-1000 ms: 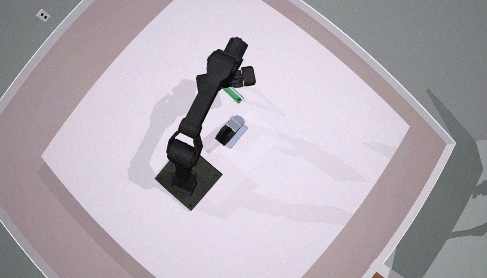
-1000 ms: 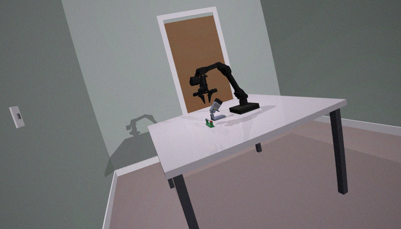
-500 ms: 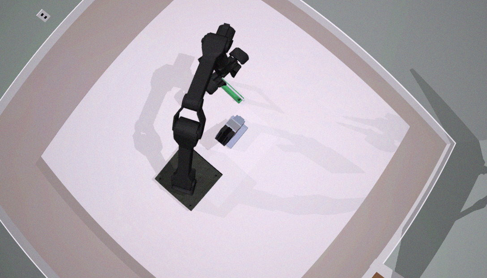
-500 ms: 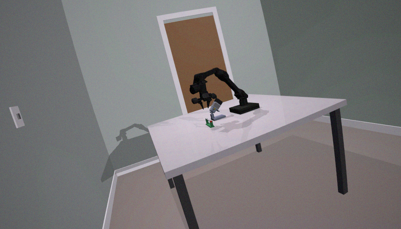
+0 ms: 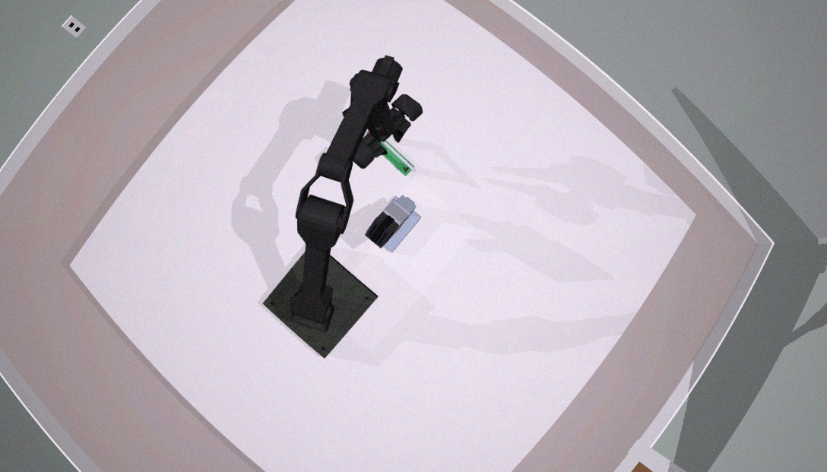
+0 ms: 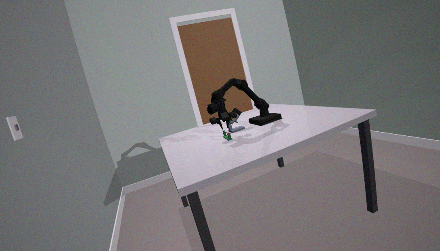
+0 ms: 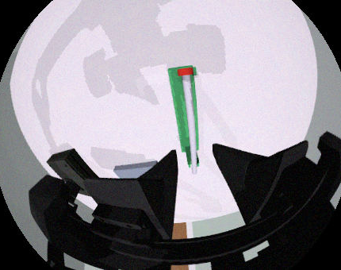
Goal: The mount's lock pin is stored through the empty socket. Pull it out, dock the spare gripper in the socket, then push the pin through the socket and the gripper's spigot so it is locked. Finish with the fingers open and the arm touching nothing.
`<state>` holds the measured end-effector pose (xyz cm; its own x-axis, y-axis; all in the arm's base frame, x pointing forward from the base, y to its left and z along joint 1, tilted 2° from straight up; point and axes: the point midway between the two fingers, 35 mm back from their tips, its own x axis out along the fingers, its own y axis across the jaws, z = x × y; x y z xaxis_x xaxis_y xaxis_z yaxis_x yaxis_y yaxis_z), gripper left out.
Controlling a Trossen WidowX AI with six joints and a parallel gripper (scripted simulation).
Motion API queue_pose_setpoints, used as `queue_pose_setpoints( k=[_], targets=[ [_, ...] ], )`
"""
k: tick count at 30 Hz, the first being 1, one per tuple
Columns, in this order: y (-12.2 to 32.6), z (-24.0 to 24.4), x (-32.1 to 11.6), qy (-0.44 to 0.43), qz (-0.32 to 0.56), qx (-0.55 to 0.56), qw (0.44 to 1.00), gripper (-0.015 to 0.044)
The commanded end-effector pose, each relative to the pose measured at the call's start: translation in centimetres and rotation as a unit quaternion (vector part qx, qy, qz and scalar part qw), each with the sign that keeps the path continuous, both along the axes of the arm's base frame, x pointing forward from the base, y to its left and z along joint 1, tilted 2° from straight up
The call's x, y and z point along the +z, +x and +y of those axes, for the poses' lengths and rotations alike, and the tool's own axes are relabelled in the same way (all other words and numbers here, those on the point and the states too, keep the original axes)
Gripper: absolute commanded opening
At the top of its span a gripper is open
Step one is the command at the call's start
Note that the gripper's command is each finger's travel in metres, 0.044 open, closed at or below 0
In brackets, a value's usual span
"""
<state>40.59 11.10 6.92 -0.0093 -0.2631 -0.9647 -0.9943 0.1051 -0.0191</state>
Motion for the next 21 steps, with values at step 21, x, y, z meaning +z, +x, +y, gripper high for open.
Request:
queue_pose_setpoints(
  k=[21],
  targets=[
    [0.3,-0.1,-3.8,-0.002,-0.001,0.003,1.0,0.018]
  ],
)
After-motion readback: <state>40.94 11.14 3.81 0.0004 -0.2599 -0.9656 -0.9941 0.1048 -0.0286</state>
